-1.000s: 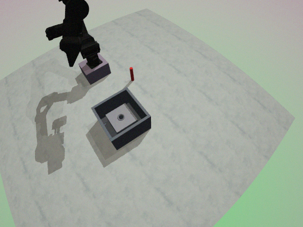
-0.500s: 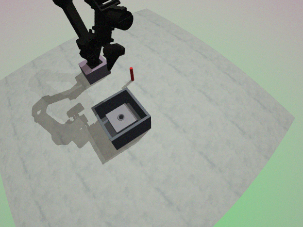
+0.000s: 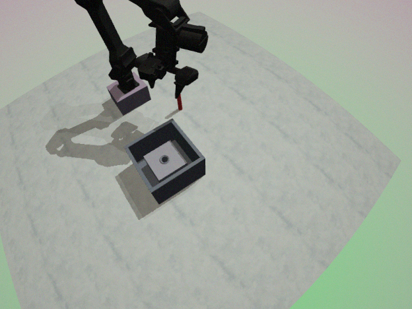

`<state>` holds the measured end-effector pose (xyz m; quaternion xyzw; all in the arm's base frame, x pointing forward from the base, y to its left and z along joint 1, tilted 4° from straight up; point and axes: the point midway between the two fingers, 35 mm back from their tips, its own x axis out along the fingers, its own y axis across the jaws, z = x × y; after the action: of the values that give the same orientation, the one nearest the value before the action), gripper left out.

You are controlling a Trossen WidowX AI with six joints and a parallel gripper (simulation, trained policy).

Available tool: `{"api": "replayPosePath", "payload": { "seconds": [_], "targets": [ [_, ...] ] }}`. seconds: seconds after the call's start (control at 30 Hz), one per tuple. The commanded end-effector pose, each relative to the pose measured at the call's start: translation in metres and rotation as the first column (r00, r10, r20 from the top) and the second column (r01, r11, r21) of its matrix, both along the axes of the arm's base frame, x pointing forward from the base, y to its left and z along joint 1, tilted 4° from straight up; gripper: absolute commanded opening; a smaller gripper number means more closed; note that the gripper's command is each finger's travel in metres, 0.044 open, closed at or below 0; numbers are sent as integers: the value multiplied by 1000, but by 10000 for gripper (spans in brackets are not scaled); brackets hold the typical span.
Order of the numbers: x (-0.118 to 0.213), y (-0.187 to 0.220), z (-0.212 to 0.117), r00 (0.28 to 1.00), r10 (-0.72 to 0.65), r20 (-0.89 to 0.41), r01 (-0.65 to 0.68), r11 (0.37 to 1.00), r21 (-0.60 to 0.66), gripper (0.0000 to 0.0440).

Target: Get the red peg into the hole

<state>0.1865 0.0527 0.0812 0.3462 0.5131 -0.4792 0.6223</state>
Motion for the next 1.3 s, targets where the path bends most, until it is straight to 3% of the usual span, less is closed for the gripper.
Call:
{"api": "replayPosePath", "payload": {
  "seconds": [0.0, 0.57, 0.7, 1.13, 1.27],
  "targets": [
    [-1, 9, -16, 999, 52, -15, -52, 999, 11, 440],
    [5, 37, -89, 985, 162, 54, -166, 983, 83, 430],
    [1, 40, -98, 986, 164, 39, -167, 981, 97, 354],
    [-1, 45, -99, 979, 201, -34, -192, 966, 175, 15],
    [7, 42, -92, 975, 222, -6, -219, 964, 153, 0]
  ]
}}
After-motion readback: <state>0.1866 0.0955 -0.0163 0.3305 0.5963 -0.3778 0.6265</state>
